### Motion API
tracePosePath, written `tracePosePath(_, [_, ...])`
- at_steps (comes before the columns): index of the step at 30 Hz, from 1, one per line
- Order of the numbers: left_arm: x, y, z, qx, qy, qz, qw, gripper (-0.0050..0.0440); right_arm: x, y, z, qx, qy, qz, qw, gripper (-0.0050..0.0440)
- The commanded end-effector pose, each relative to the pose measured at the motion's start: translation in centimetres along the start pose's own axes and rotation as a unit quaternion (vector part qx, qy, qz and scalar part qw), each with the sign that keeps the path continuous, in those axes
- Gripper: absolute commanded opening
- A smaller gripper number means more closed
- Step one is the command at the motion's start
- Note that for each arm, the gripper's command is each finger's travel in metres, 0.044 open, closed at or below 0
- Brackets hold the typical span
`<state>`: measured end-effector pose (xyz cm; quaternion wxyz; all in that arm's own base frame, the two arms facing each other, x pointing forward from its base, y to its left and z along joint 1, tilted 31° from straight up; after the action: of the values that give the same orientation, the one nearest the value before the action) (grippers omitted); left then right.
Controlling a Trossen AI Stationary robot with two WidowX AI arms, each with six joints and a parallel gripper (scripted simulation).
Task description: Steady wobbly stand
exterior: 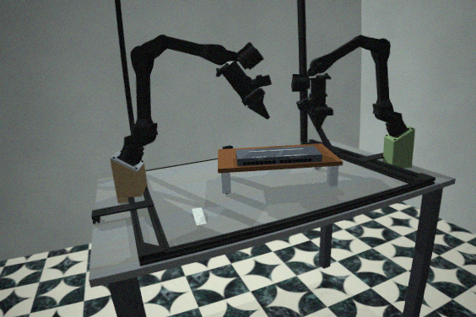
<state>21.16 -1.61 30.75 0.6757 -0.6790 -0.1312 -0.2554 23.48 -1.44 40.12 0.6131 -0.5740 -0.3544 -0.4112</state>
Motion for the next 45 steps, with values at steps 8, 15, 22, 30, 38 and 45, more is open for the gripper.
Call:
tracePosePath(8, [0.0,0.0,0.0,0.000,0.000,0.000,1.000,0.0000,8.6,-4.2,0.8,0.011,-0.002,-0.240,0.971,0.0000])
tracePosePath(15, [0.0,0.0,0.0,0.000,0.000,0.000,1.000,0.0000,9.4,-4.7,0.9,0.013,-0.002,-0.265,0.964,0.0000])
tracePosePath(22, [0.0,0.0,0.0,0.000,0.000,0.000,1.000,0.0000,13.5,-9.7,1.5,0.025,-0.004,-0.417,0.909,0.0000])
tracePosePath(30, [0.0,0.0,0.0,0.000,0.000,0.000,1.000,0.0000,15.8,-12.6,1.8,0.034,-0.004,-0.503,0.863,0.0000])
tracePosePath(38, [0.0,0.0,0.0,0.000,0.000,0.000,1.000,0.0000,17.7,-17.9,2.3,0.047,-0.005,-0.619,0.784,0.0000])
tracePosePath(45, [0.0,0.0,0.0,0.000,0.000,0.000,1.000,0.0000,19.1,-22.0,2.6,0.061,-0.003,-0.709,0.702,0.0000])
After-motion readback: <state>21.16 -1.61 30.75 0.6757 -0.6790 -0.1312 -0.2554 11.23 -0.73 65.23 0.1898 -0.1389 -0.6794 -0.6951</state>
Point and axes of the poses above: on each arm, the point midway between the two fingers, 35 mm back from their tips, its own y axis out along the fingers, its own z axis across the jaws, x = y × z, the point moved 10 cm from there along -y, back along the fingers, and after that the axes turned 11 degrees about y, right-handed, at the moved point
